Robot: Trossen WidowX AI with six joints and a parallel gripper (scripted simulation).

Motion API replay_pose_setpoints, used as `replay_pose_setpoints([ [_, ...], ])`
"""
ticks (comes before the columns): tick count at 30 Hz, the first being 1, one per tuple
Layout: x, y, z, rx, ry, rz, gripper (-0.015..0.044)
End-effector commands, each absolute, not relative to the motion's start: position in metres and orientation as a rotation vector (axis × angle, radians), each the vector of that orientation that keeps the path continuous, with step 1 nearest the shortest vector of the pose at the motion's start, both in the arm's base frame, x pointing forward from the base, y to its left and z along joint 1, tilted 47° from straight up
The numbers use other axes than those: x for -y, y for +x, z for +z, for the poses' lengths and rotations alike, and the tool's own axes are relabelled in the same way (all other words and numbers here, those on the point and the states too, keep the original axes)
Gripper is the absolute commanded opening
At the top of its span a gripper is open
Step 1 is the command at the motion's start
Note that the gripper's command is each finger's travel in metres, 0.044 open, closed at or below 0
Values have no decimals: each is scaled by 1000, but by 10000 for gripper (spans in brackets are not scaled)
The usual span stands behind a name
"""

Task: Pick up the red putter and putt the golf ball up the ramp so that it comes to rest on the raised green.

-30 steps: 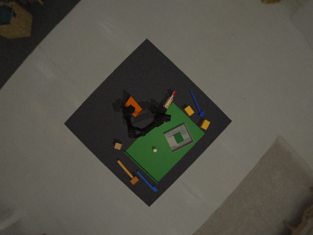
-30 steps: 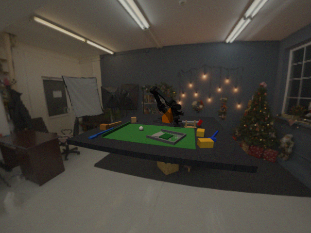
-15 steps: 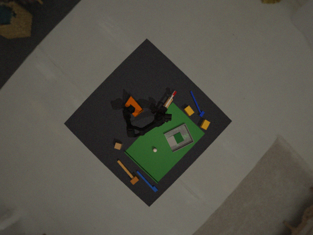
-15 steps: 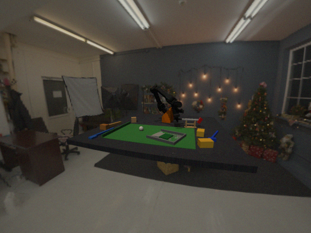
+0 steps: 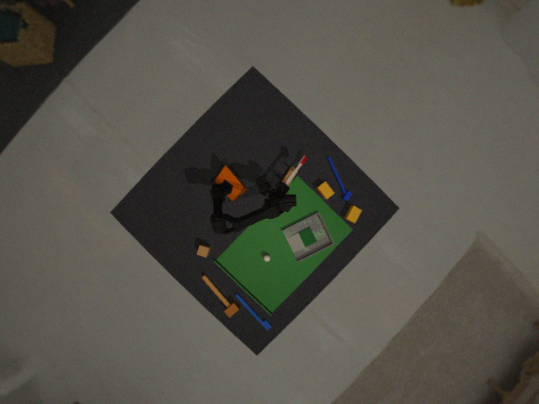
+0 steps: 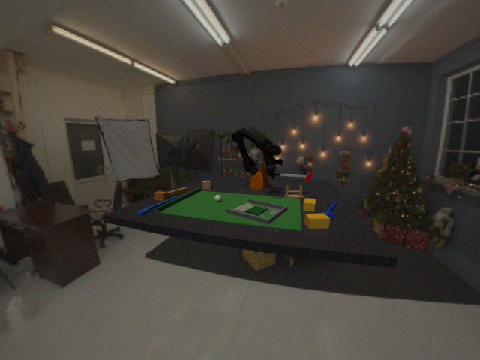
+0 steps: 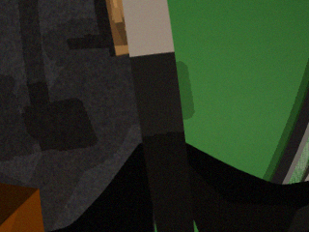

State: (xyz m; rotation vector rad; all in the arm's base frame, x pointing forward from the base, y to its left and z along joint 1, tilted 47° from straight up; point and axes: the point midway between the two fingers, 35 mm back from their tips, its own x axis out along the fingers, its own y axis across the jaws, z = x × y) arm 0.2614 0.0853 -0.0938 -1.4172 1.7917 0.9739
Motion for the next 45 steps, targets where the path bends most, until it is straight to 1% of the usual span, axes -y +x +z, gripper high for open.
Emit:
replay_pose_setpoints([
  [1, -74, 270, -74, -1808, -1345, 815, 0],
  [11, -33, 279, -21, -1848, -1099, 336, 0],
  [21, 11, 276, 31, -1805, -837, -122, 0],
  [30, 49, 261, 75, -1699, -596, -512, 0],
  [40, 88, 234, 121, -1511, -329, -914, 0],
  [45, 100, 222, 136, -1429, -237, -1045, 0],
])
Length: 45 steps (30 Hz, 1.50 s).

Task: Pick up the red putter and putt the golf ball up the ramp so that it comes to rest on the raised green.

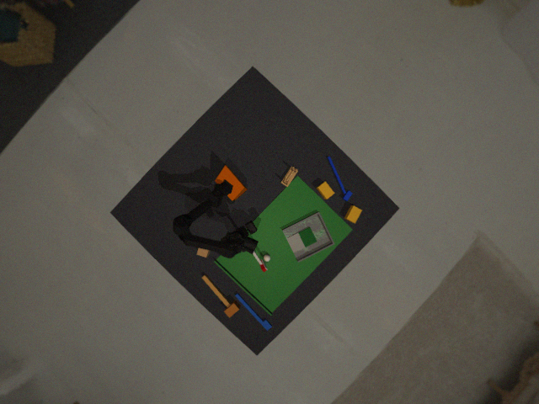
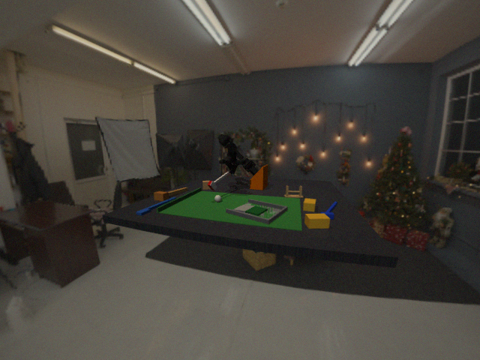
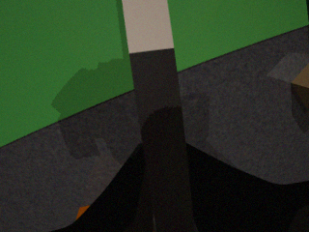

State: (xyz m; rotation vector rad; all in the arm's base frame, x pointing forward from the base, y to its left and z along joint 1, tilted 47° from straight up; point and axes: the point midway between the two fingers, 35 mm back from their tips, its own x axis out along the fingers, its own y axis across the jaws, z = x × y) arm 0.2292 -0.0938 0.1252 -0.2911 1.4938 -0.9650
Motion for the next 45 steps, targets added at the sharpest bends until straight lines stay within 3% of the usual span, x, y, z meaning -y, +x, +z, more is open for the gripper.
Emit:
replay_pose_setpoints([
  [1, 100, 222, 136, -1429, -237, -1045, 0],
  [45, 147, 208, 91, -1436, -231, -1048, 0],
])
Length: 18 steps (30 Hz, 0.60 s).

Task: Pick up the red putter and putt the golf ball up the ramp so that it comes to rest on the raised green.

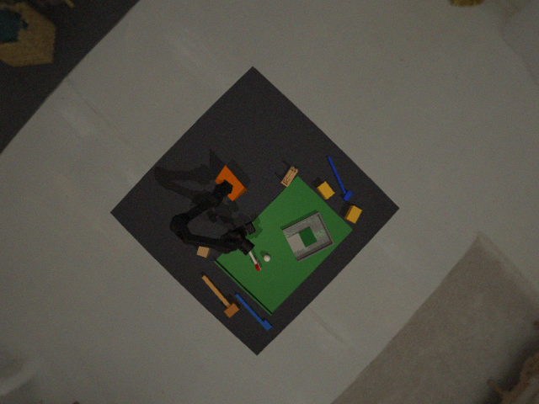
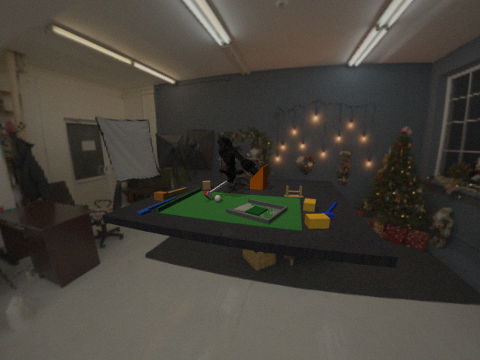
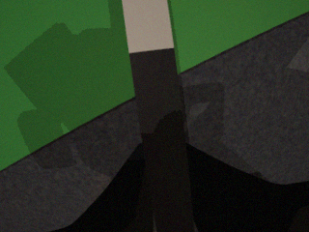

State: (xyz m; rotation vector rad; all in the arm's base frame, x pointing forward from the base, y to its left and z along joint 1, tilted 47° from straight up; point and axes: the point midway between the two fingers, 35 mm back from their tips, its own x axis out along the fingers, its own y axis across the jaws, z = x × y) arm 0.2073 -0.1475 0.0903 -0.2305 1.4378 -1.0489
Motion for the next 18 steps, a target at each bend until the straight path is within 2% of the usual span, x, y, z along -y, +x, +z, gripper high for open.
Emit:
replay_pose_setpoints([
  [1, 147, 208, 91, -1436, -231, -1048, 0],
  [18, 167, 195, 110, -1427, -240, -1048, 0],
])
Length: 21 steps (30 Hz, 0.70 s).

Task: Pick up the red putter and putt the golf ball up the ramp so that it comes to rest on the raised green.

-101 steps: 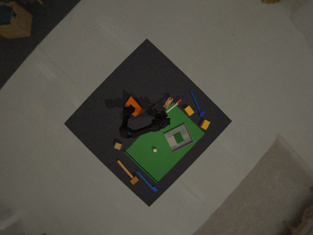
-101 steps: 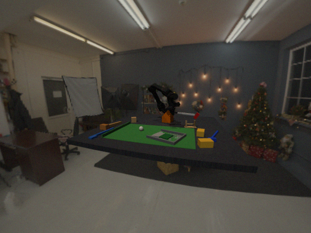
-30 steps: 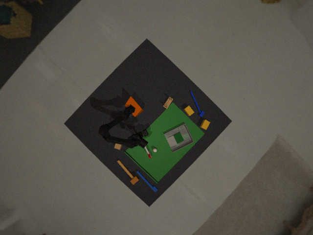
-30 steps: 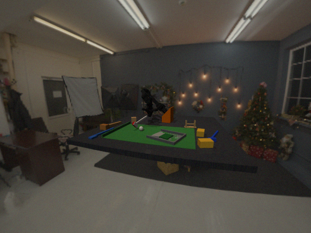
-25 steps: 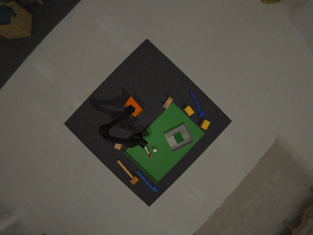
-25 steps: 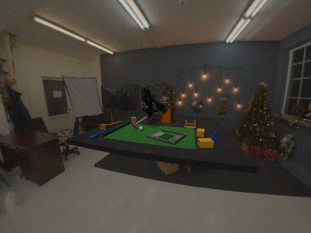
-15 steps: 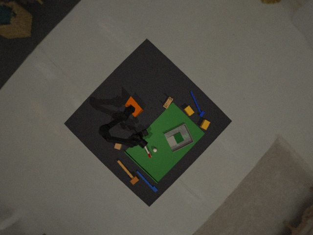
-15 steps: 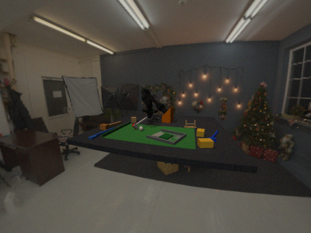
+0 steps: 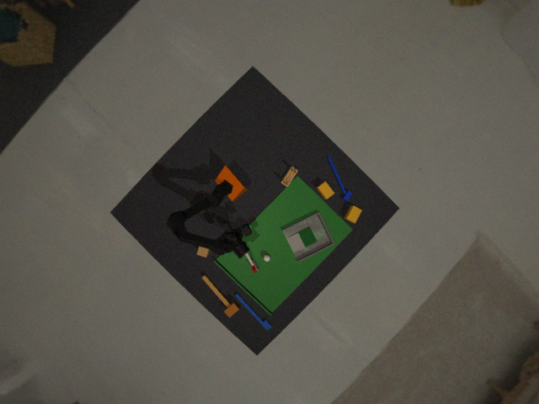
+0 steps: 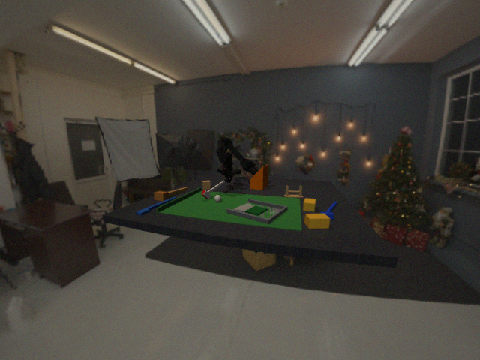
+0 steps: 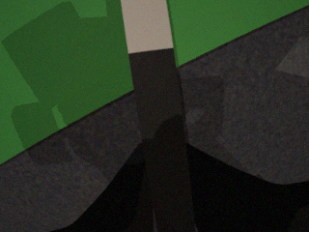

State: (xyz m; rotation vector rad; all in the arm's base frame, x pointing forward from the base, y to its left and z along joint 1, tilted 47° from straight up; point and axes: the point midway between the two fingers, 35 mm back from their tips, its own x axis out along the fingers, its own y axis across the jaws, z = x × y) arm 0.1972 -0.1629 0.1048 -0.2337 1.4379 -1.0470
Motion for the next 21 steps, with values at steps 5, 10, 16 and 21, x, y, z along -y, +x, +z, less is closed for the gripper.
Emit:
replay_pose_setpoints([
  [5, 165, 196, 107, -1436, -235, -1048, 0],
  [10, 150, 216, 86, -1435, -228, -1039, 0],
  [16, 101, 251, 28, -1430, -230, -1040, 0],
  [21, 89, 255, 13, -1426, -235, -1045, 0],
])
